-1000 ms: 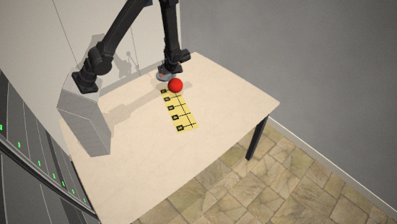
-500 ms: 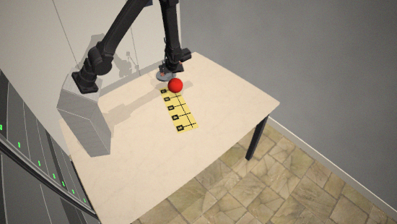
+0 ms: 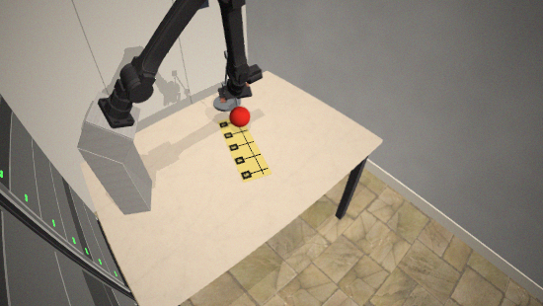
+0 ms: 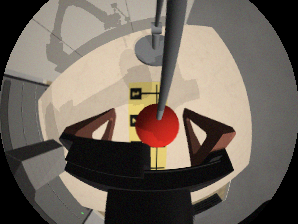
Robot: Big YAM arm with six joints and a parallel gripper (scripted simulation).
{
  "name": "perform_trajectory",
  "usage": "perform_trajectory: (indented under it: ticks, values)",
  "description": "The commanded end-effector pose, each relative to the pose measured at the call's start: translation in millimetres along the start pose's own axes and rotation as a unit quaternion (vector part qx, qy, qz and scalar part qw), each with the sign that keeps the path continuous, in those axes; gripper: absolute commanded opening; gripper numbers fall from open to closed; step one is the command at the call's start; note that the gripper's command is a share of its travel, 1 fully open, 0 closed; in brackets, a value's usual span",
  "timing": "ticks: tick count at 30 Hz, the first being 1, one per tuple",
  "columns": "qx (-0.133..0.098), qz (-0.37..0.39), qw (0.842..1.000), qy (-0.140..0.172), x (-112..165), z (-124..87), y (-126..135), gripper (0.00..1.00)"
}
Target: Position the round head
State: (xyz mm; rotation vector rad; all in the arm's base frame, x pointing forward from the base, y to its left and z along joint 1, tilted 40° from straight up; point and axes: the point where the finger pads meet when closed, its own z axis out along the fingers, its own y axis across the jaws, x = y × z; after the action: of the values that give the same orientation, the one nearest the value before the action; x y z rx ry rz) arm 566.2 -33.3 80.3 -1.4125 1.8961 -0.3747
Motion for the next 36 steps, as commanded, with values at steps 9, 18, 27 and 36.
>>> perform_trajectory:
  ticks: [9, 18, 27, 36]
  values:
    - [0.013, -0.004, 1.0, -0.011, -18.0, 7.6, -17.7, 1.0]
    - [0.013, -0.004, 1.0, -0.011, -21.9, 10.0, -21.4, 1.0]
    - [0.013, -0.004, 1.0, -0.011, -20.8, 9.3, -19.7, 1.0]
    - [0.013, -0.004, 1.0, -0.011, -18.4, 7.8, -16.6, 1.0]
